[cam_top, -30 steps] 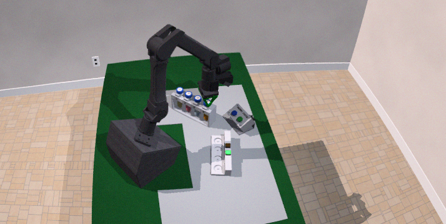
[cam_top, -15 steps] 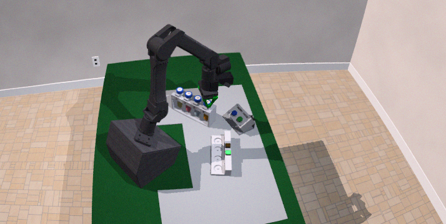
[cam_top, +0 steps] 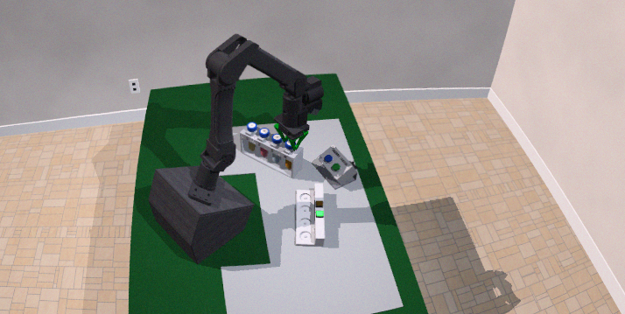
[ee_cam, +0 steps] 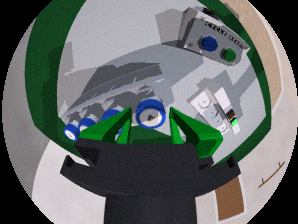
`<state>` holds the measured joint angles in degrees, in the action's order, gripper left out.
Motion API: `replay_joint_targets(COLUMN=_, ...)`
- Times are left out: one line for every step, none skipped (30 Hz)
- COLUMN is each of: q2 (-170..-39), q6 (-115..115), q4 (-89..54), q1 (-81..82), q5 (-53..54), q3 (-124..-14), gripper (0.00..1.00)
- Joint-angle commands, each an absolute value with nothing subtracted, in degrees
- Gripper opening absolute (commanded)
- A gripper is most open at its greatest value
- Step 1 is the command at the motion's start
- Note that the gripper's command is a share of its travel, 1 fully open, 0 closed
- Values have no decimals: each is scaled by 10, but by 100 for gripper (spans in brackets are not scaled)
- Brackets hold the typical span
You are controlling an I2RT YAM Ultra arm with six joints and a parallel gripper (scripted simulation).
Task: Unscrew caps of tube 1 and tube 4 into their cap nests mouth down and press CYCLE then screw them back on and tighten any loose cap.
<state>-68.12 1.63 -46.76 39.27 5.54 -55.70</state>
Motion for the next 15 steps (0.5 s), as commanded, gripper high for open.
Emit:
replay_joint_targets(q2=-678, q6=96, q4=-468, q1=393, q5=56, q3=-560, gripper=49)
replay_joint_targets(q2=-678, q6=119, q4=-468, q1=393, q5=56, q3=-560, gripper=49)
replay_joint_targets(q2=-678, q6=142, q4=-468, q1=393, q5=56, q3=-560, gripper=49)
replay_joint_targets(q2=-678, q6=164, q4=-468, q1=393, q5=56, q3=-560, gripper=49)
replay_joint_targets(q2=-678, q6=187, q4=-468, q1=393, q5=56, q3=-560, gripper=49)
replay_joint_targets(q2=-678, q6=210, q4=-468, q1=393, q5=56, q3=-560, gripper=49)
replay_joint_targets(q2=-677, q6=233, q4=-468, q1=393, q5=56, q3=-560, gripper=49)
replay_joint_targets(q2=-677, q6=256, q4=-468, q1=393, q5=56, q3=-560, gripper=49)
replay_joint_targets(q2=-677, q6=279, q4=-468, q1=393, q5=56, q3=-560, gripper=49)
replay_joint_targets(q2=-677, q6=302, q4=-468, q1=393, q5=56, q3=-560, gripper=49)
replay_joint_targets(q2=-677, q6=325, q4=-468, q1=393, q5=56, q3=-560, gripper=49)
replay_joint_targets(q2=-677, q6=348, q4=-468, q1=393, q5=56, q3=-560, gripper=49)
replay_joint_targets(q2=-677, q6=371, q4=-468, q1=393, q5=56, q3=-560, gripper=49)
replay_joint_targets(q2=-677, q6=394, q4=-468, q1=393, q5=56, q3=-560, gripper=49)
replay_joint_targets(q2=-677, q6=416, q4=-468, q1=393, q5=56, q3=-559, gripper=49)
